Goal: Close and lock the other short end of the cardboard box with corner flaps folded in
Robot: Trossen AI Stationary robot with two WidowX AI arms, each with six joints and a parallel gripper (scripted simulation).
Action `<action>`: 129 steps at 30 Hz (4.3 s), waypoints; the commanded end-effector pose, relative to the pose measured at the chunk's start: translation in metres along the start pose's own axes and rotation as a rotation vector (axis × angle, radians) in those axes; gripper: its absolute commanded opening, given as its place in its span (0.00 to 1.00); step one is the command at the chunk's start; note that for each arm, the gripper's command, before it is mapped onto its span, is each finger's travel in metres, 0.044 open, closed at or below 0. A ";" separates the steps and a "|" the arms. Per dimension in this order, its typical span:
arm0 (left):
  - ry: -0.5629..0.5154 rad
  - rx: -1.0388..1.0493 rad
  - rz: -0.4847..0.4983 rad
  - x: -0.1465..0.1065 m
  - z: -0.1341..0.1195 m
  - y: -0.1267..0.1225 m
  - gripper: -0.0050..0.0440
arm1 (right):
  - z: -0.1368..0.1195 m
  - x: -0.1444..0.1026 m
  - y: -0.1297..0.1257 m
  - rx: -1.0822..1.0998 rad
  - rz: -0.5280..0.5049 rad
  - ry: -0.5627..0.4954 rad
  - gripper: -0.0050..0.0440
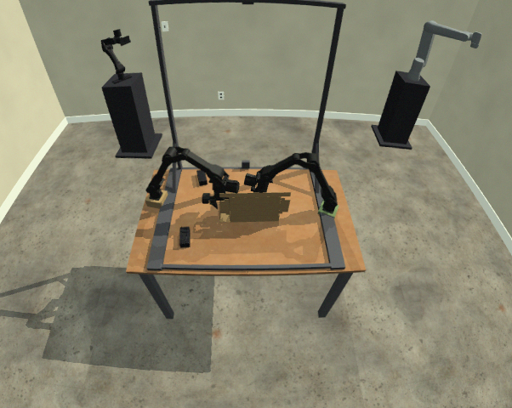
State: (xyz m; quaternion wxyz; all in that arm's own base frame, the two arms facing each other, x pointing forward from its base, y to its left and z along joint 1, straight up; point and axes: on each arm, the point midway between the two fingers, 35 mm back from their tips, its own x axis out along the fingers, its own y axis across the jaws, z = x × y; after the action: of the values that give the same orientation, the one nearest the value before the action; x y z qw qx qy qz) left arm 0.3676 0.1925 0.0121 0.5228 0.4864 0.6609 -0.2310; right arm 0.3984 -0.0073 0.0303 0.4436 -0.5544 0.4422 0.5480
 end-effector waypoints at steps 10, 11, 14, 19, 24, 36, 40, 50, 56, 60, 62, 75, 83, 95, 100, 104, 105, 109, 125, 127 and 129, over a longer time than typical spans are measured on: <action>-0.015 0.014 -0.038 0.013 0.007 -0.008 0.31 | -0.001 0.032 0.000 -0.005 -0.012 0.006 0.32; -0.015 0.014 -0.038 0.013 0.007 -0.008 0.31 | -0.001 0.039 0.001 -0.005 -0.012 0.006 0.27; -0.015 0.014 -0.038 0.013 0.007 -0.008 0.31 | -0.001 0.039 0.001 -0.005 -0.012 0.006 0.13; -0.015 0.014 -0.038 0.013 0.007 -0.008 0.31 | -0.001 0.039 0.001 -0.005 -0.012 0.006 0.10; -0.015 0.014 -0.038 0.013 0.007 -0.008 0.31 | -0.001 0.039 0.000 -0.005 -0.014 0.006 0.10; -0.015 0.014 -0.038 0.013 0.007 -0.008 0.31 | -0.001 0.039 0.000 -0.005 -0.014 0.006 0.10; -0.015 0.014 -0.038 0.013 0.007 -0.008 0.31 | 0.000 0.038 0.002 -0.008 -0.016 0.005 0.10; -0.015 0.014 -0.038 0.013 0.007 -0.008 0.31 | 0.000 0.027 0.004 -0.008 -0.016 0.005 0.10; -0.015 0.014 -0.038 0.013 0.006 -0.008 0.31 | 0.002 0.023 0.005 -0.011 -0.015 0.004 0.10; -0.015 0.014 -0.038 0.013 0.006 -0.008 0.31 | 0.002 0.017 0.005 -0.011 -0.015 0.004 0.10; -0.015 0.014 -0.038 0.013 0.006 -0.008 0.31 | 0.003 0.013 0.005 -0.011 -0.015 0.004 0.10; -0.015 0.014 -0.037 0.013 0.007 -0.008 0.31 | 0.006 -0.008 0.003 -0.012 -0.014 0.003 0.10; -0.015 0.014 -0.037 0.013 0.007 -0.008 0.31 | 0.006 -0.017 -0.001 -0.012 -0.014 0.003 0.10; -0.015 0.016 -0.040 0.014 0.007 -0.008 0.31 | 0.006 -0.025 -0.001 -0.013 -0.147 0.003 0.10; -0.015 0.016 -0.040 0.014 0.007 -0.008 0.31 | 0.006 -0.028 -0.003 -0.012 -0.167 0.002 0.10; -0.015 0.016 -0.040 0.014 0.007 -0.008 0.31 | 0.006 -0.029 -0.001 -0.013 -0.272 0.002 0.10; -0.015 0.016 -0.040 0.014 0.007 -0.008 0.31 | 0.006 -0.029 -0.001 -0.013 -0.272 0.002 0.10; -0.015 0.015 -0.038 0.014 0.007 -0.008 0.31 | 0.006 -0.032 -0.003 -0.013 -0.284 0.001 0.10; -0.015 0.015 -0.038 0.014 0.007 -0.008 0.31 | 0.007 -0.034 -0.008 -0.014 -0.408 0.000 0.10; -0.015 0.015 -0.038 0.014 0.007 -0.008 0.31 | 0.007 -0.035 -0.009 -0.014 -0.408 0.000 0.10; -0.015 0.015 -0.038 0.014 0.007 -0.008 0.31 | 0.007 -0.035 -0.011 -0.014 -0.408 0.000 0.10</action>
State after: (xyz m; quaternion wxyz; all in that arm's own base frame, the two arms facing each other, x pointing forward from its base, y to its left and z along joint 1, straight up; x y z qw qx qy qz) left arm 0.3735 0.1951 0.0168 0.5279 0.4906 0.6564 -0.2232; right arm 0.3924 -0.0011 0.0401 0.5247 -0.6157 0.3463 0.4751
